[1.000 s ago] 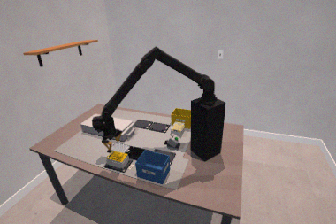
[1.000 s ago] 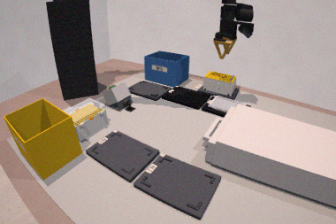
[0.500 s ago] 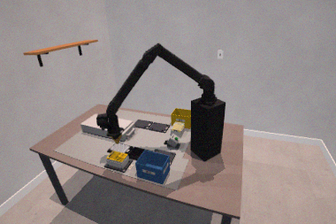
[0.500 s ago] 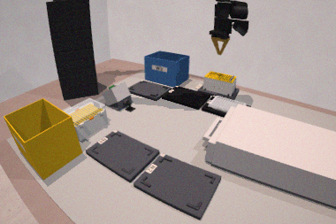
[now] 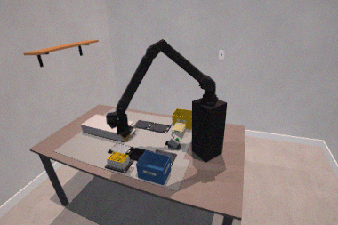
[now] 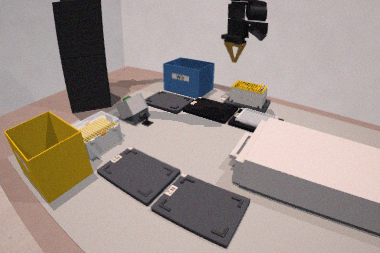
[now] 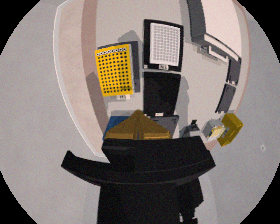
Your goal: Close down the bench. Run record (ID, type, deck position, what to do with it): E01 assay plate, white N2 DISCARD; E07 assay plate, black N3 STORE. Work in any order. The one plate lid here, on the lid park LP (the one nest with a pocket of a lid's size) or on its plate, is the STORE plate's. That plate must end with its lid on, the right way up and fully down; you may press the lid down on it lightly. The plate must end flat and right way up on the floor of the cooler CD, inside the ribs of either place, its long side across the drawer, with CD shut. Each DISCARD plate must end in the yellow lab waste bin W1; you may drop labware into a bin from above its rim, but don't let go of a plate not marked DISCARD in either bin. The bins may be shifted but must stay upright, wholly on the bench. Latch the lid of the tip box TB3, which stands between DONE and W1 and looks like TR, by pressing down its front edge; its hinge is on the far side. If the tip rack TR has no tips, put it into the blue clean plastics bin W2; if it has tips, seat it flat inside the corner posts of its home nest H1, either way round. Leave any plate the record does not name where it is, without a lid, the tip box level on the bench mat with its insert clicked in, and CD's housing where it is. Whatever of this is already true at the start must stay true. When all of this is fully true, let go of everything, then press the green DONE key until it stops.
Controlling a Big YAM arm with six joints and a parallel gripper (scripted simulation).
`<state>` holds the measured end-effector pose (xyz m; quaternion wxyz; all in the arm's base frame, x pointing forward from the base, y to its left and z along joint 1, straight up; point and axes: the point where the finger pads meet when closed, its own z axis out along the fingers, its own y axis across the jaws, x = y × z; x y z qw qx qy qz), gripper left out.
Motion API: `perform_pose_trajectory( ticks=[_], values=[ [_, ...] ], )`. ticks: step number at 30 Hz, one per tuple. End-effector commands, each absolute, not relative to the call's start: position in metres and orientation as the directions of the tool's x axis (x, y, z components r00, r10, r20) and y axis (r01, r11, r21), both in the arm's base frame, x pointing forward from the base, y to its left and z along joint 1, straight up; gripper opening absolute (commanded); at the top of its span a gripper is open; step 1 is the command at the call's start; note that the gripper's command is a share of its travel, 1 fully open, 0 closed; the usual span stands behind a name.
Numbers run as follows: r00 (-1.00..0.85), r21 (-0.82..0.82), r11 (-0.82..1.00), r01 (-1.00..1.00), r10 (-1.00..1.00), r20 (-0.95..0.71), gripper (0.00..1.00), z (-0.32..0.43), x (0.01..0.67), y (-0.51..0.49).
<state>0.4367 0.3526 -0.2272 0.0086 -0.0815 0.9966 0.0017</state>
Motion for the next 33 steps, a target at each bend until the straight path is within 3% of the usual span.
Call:
perform_pose_trajectory(
  ticks=[1,33],
  values=[
    [-0.984,0.020,0.985,-0.172,-0.171,-0.056,0.00,-0.210,0.444,0.348],
    [-0.983,0.005,0.984,-0.181,-0.180,-0.031,0.00,-0.223,0.370,0.252]
  ],
)
